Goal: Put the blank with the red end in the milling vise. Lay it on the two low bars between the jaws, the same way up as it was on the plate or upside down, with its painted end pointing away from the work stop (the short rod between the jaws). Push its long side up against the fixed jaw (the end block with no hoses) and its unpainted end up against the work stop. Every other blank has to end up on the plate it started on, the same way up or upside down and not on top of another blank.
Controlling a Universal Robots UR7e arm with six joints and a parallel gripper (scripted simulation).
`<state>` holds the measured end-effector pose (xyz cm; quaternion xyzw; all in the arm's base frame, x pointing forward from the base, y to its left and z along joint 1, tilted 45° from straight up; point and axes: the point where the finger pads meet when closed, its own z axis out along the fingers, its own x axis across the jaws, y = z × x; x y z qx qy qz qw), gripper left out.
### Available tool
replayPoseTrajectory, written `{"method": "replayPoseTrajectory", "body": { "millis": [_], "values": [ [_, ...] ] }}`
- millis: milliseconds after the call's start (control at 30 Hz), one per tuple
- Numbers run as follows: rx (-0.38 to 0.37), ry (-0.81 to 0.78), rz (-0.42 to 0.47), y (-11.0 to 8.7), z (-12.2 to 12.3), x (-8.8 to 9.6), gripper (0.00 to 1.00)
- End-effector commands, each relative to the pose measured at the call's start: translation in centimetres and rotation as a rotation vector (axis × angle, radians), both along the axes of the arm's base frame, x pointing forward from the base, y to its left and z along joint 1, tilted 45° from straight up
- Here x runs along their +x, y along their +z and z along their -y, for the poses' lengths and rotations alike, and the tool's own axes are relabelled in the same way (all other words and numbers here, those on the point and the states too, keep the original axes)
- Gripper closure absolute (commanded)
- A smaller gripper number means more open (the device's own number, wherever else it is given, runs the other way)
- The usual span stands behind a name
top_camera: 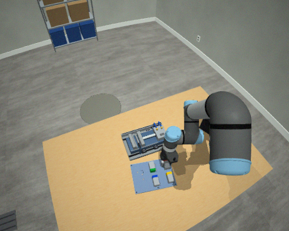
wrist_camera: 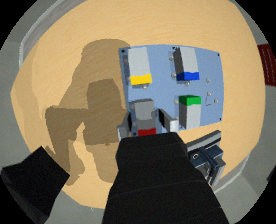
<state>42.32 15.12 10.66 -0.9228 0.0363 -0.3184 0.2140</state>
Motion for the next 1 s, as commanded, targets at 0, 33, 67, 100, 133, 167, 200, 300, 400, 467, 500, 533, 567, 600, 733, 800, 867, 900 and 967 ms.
{"method": "replayPoseTrajectory", "body": {
  "millis": [0, 33, 67, 100, 133, 167, 200, 300, 400, 467, 500, 533, 567, 600, 733, 800, 867, 900, 967],
  "values": [
    [-0.001, -0.001, 0.003, 0.13, 0.12, 0.11, 0.00],
    [-0.001, -0.001, 0.003, 0.13, 0.12, 0.11, 0.00],
    [-0.001, -0.001, 0.003, 0.13, 0.12, 0.11, 0.00],
    [-0.001, -0.001, 0.003, 0.13, 0.12, 0.11, 0.00],
    [-0.001, -0.001, 0.003, 0.13, 0.12, 0.11, 0.00],
    [0.000, 0.000, 0.001, 0.05, 0.04, 0.02, 0.00],
    [-0.001, 0.000, 0.002, 0.07, 0.08, 0.04, 0.00],
    [-0.001, -0.001, 0.003, 0.15, 0.20, 0.10, 0.00],
    [-0.001, -0.001, 0.003, 0.15, 0.20, 0.10, 0.00],
    [-0.001, -0.001, 0.003, 0.15, 0.20, 0.10, 0.00],
    [-0.001, -0.001, 0.003, 0.15, 0.20, 0.10, 0.00],
    [-0.001, -0.001, 0.003, 0.15, 0.20, 0.10, 0.00],
    [-0.001, -0.001, 0.003, 0.15, 0.20, 0.10, 0.00],
    [-0.001, -0.001, 0.003, 0.15, 0.20, 0.10, 0.00],
    [0.000, 0.001, 0.001, 0.05, 0.06, -0.01, 1.00],
    [0.000, 0.001, 0.001, 0.05, 0.06, -0.01, 1.00],
    [0.000, 0.001, 0.001, 0.05, 0.06, -0.01, 1.00],
    [0.000, 0.001, 0.001, 0.05, 0.06, -0.01, 1.00],
    [0.000, 0.001, 0.001, 0.05, 0.06, -0.01, 1.00]
  ]
}}
